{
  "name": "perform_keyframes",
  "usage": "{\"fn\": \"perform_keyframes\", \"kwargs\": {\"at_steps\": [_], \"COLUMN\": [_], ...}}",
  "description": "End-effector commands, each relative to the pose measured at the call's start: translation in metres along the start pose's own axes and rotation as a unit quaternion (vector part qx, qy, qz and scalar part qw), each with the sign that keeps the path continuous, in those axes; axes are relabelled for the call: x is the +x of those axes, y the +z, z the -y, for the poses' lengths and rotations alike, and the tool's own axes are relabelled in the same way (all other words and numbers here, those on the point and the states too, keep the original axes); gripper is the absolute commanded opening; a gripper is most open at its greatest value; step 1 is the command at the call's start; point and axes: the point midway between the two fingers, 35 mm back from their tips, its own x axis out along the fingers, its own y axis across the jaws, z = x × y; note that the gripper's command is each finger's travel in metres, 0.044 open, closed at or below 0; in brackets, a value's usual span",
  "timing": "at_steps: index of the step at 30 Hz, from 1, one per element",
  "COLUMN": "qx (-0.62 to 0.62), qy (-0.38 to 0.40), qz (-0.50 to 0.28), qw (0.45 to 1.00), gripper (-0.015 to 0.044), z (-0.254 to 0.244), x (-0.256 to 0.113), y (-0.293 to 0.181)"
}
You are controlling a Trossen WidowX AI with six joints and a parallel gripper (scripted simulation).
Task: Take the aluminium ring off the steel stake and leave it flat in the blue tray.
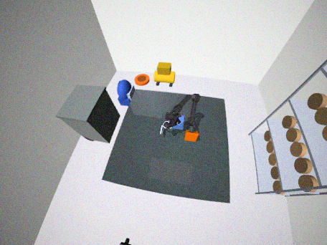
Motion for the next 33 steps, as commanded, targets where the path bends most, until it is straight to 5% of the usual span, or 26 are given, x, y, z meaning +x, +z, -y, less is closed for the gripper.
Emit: {"fn": "perform_keyframes", "kwargs": {"at_steps": [1, 33], "qx": [-0.028, -0.267], "qy": [0.004, 0.131], "qz": [-0.023, -0.159], "qw": [0.999, 0.941], "gripper": [0.0, 0.0], "z": [0.003, 0.033], "x": [-0.001, -0.022], "y": [0.002, 0.022]}}
